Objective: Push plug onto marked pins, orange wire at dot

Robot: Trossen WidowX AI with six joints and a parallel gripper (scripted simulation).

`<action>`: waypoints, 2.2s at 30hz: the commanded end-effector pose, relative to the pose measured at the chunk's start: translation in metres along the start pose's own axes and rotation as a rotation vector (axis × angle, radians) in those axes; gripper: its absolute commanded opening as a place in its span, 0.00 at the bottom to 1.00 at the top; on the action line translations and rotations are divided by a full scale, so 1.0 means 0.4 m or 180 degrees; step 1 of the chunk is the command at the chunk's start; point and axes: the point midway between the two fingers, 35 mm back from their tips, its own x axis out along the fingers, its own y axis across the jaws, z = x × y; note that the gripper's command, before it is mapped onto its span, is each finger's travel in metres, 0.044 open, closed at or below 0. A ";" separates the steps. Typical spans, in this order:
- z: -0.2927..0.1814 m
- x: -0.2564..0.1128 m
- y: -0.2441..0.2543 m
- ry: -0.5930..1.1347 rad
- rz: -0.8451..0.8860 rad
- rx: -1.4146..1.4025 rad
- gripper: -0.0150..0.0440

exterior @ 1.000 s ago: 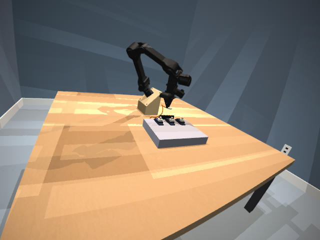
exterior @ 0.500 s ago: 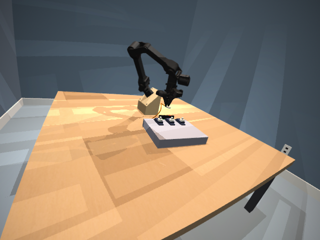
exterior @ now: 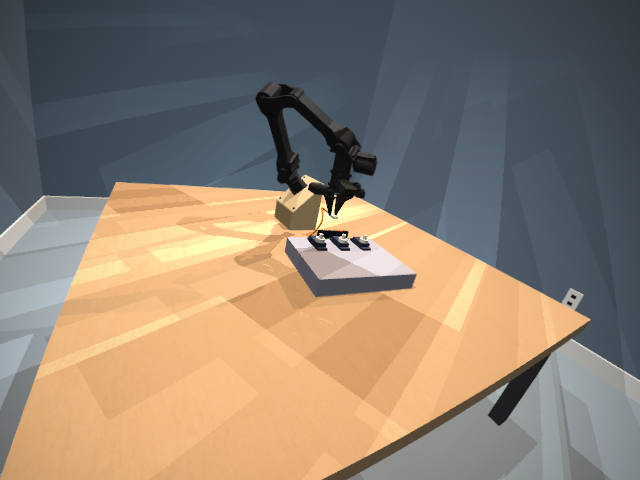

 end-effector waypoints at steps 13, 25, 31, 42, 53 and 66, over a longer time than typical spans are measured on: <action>0.035 0.071 -0.009 0.0017 -0.0043 0.0015 0.25; 0.085 0.066 -0.015 0.0015 -0.0045 0.0018 0.25; 0.086 0.067 -0.011 0.0015 -0.0045 0.0018 0.25; 0.100 0.067 -0.011 0.0014 -0.0045 0.0019 0.25; 0.118 0.067 -0.013 0.0013 -0.0045 0.0019 0.25; 0.133 0.070 -0.012 0.0012 -0.0045 0.0020 0.30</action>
